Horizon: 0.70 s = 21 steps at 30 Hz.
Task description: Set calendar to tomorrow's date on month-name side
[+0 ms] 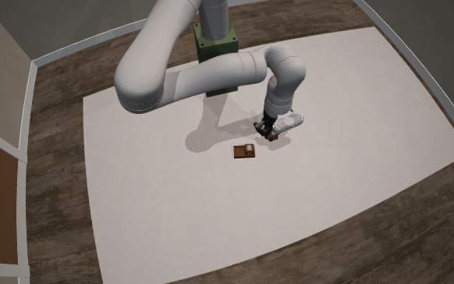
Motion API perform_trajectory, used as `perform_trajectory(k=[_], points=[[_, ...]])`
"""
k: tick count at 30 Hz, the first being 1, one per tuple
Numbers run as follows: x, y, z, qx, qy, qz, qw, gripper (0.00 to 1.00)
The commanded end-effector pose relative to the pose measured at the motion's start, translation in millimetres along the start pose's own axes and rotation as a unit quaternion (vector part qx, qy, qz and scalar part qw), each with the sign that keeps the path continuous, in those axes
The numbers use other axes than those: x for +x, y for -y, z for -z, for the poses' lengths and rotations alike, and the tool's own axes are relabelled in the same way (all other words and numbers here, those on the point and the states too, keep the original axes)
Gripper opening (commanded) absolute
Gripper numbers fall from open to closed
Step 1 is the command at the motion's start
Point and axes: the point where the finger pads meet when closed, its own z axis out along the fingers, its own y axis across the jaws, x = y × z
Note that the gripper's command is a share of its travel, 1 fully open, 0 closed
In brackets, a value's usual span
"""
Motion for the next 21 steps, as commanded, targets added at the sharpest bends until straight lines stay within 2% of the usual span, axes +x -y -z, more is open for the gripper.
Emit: perform_trajectory(k=[1,3,9,18,21], points=[[2.5,-12.1,3.0,-0.004,-0.004,0.03,1.0,0.26],[2.5,-12.1,3.0,-0.004,-0.004,0.03,1.0,0.26],[-0.8,-26.3,4.0,-0.005,-0.003,0.132,0.991,0.26],[-7.3,-46.9,5.5,-0.005,0.001,0.273,0.962,0.26],[-8.1,-49.1,5.6,-0.005,0.001,0.287,0.958,0.26]])
